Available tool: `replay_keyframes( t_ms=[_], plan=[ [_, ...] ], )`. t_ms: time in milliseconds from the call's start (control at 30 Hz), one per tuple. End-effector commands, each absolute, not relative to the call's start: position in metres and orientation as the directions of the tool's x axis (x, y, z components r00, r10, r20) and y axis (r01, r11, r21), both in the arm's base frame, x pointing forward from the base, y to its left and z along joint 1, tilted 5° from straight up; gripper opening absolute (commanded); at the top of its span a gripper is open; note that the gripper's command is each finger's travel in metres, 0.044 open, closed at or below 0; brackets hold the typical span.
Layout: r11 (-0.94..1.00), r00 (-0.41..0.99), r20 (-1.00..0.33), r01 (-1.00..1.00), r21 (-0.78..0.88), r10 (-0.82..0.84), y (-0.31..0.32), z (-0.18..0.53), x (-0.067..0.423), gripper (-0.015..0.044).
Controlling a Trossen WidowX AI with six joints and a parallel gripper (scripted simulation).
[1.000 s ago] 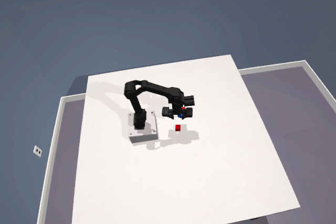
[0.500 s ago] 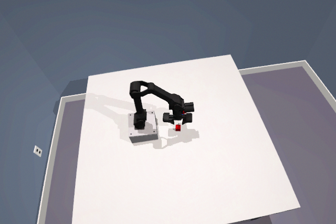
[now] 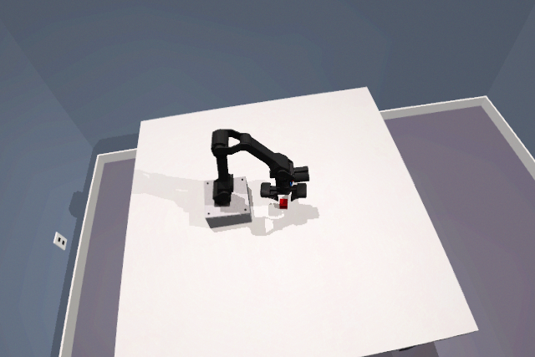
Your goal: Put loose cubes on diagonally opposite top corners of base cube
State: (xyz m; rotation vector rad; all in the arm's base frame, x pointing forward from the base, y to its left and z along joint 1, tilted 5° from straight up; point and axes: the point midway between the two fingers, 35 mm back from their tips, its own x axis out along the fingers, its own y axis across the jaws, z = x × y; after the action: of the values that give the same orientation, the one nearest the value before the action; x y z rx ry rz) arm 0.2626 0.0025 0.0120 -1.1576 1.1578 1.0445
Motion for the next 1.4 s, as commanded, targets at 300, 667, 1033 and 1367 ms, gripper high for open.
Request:
replay_keyframes(
  t_ms=[300, 667, 1033, 1367],
  plan=[
    [0.119, 0.105, -0.994, -0.988, -0.103, 0.012, 0.002, -0.013, 0.260, 0.0265],
    [0.119, 0.105, -0.994, -0.988, -0.102, 0.012, 0.002, -0.017, 0.260, 0.0105],
    [0.119, 0.105, -0.994, -0.988, -0.103, 0.012, 0.002, 0.005, 0.263, 0.0105],
    [0.119, 0.106, -0.994, -0.987, -0.104, 0.012, 0.001, 0.035, 0.263, 0.0105]
  ],
)
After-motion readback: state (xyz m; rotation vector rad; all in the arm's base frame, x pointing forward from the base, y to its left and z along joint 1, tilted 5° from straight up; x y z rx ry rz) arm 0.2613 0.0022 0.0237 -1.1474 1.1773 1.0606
